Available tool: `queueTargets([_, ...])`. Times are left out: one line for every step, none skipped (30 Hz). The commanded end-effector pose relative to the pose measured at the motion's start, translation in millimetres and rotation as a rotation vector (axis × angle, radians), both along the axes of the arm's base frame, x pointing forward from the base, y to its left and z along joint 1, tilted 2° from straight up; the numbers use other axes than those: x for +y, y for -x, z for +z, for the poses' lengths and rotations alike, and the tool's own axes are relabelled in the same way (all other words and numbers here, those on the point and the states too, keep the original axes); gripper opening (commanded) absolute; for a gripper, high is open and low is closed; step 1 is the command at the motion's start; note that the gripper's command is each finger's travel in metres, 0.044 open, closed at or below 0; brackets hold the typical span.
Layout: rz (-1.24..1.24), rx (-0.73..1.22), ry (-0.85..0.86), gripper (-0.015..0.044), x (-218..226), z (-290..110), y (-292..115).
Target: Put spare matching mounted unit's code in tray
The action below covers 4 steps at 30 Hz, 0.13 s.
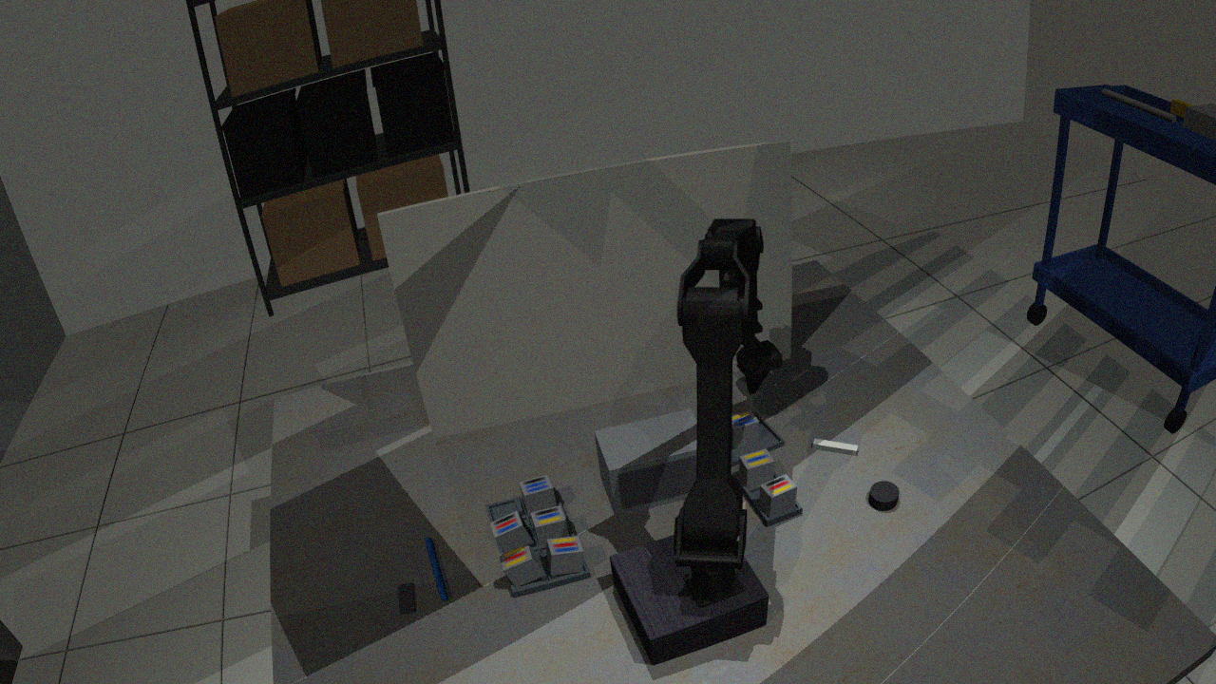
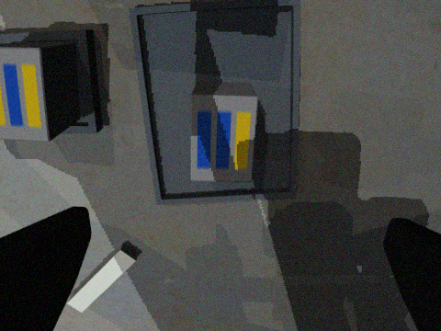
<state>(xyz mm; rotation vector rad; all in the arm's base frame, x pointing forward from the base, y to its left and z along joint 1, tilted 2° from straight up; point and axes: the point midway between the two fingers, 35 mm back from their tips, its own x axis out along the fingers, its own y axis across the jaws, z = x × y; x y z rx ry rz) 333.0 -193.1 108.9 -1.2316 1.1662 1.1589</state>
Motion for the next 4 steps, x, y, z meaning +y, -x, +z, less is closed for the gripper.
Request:
queueTargets([0.000,0.000,0.000,0.0440,0.1,-0.3,0.0])
queueTargets([0.000,0.000,0.000,0.0440,0.1,-0.3,0.0])
queueTargets([0.000,0.000,0.000,0.0440,0.1,-0.3,0.0])
queueTargets([0.000,0.000,0.000,0.0440,0.1,-0.3,0.0])
